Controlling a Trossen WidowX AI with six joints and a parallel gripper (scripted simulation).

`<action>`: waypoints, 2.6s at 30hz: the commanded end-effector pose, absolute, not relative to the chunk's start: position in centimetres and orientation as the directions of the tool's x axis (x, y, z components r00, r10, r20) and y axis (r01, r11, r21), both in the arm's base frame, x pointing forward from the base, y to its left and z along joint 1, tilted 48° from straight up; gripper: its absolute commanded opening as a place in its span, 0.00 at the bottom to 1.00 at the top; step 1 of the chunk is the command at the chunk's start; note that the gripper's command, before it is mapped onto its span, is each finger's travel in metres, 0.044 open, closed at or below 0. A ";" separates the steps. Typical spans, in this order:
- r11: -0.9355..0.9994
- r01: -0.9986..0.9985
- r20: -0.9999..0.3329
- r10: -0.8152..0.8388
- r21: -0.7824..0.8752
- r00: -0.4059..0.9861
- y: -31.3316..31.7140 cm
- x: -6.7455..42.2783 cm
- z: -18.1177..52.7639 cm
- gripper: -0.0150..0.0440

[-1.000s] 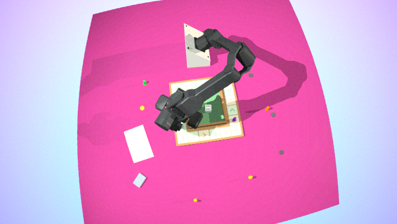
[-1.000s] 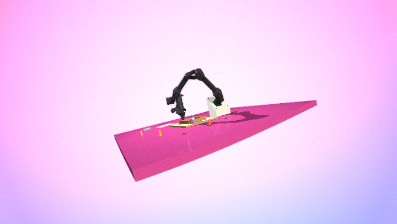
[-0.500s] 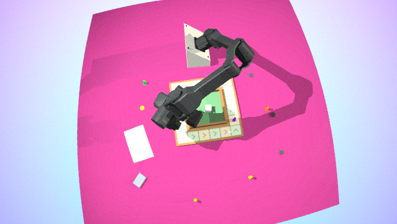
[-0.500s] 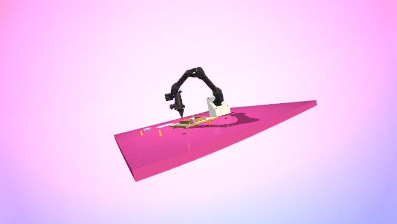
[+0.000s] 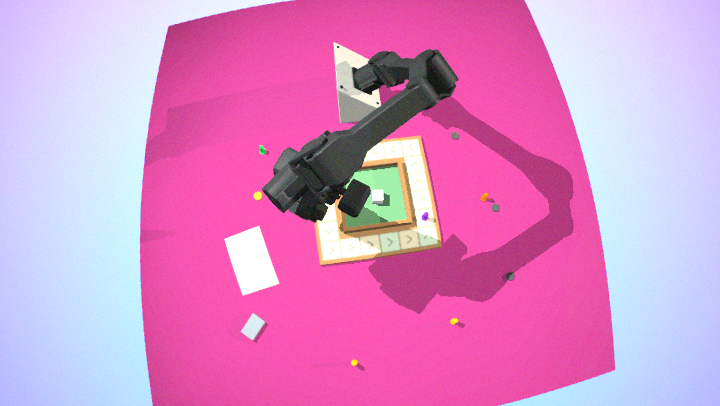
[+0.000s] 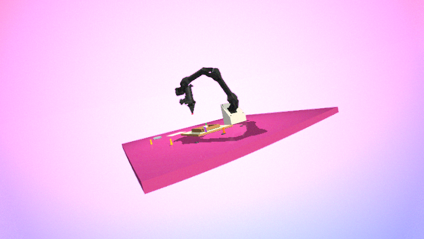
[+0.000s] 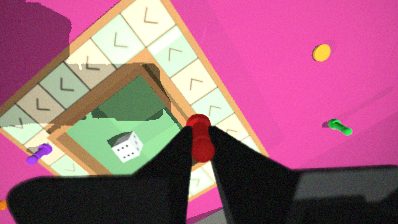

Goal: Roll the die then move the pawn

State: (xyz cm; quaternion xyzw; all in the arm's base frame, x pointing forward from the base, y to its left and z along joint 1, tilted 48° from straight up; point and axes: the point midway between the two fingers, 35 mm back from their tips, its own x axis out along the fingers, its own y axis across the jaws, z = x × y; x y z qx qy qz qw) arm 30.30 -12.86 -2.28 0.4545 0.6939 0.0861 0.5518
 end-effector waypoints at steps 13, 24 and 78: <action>0.599 0.527 -0.709 0.705 0.603 0.010 -6.7 34.5 0.7 0.25; 0.587 0.529 -0.699 0.715 0.613 0.015 0.2 37.3 3.7 0.25; 0.572 0.528 -0.678 0.735 0.628 0.009 4.9 38.2 6.3 0.97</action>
